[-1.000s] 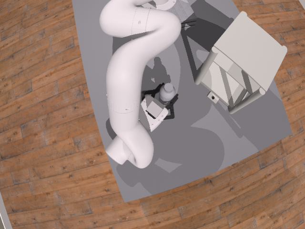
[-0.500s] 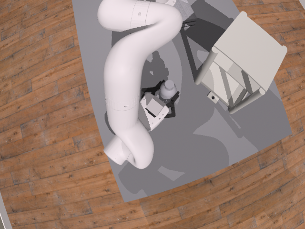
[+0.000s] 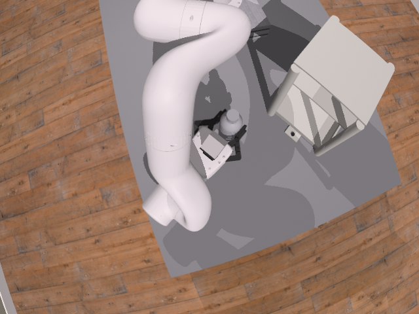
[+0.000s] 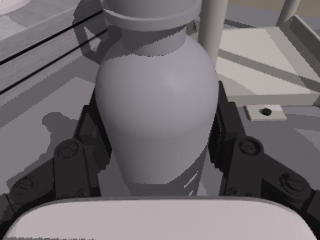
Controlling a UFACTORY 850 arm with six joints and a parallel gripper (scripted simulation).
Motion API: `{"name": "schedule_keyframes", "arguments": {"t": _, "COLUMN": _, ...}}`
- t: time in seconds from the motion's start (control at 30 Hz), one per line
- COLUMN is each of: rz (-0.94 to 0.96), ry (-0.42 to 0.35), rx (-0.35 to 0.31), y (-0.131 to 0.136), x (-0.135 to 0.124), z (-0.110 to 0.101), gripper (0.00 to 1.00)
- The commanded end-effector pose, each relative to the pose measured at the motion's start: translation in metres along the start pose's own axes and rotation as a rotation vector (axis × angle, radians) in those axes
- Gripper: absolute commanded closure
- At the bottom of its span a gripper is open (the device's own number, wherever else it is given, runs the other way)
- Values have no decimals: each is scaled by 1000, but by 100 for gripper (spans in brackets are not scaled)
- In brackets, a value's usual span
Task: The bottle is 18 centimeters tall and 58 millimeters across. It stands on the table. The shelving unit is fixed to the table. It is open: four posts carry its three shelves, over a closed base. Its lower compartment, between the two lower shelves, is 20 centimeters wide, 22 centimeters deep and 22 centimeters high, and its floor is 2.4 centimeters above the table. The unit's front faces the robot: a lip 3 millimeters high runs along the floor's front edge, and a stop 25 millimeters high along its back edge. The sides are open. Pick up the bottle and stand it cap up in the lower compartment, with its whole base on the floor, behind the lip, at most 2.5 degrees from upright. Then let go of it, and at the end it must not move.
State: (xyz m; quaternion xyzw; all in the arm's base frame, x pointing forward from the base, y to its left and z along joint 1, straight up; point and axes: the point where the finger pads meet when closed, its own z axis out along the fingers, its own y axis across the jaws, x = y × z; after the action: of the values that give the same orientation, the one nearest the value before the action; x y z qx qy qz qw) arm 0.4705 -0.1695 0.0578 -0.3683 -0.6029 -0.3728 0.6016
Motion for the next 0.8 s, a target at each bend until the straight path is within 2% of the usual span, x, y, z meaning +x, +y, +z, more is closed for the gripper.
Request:
{"name": "schedule_keyframes", "arguments": {"t": 0.0, "rz": -1, "ry": -1, "rx": 0, "y": 0, "x": 1, "z": 0, "gripper": 100}}
{"name": "schedule_keyframes", "arguments": {"t": 0.2, "rz": -1, "ry": -1, "rx": 0, "y": 0, "x": 1, "z": 7, "gripper": 100}}
{"name": "schedule_keyframes", "arguments": {"t": 0.77, "rz": -1, "ry": -1, "rx": 0, "y": 0, "x": 1, "z": 48, "gripper": 100}}
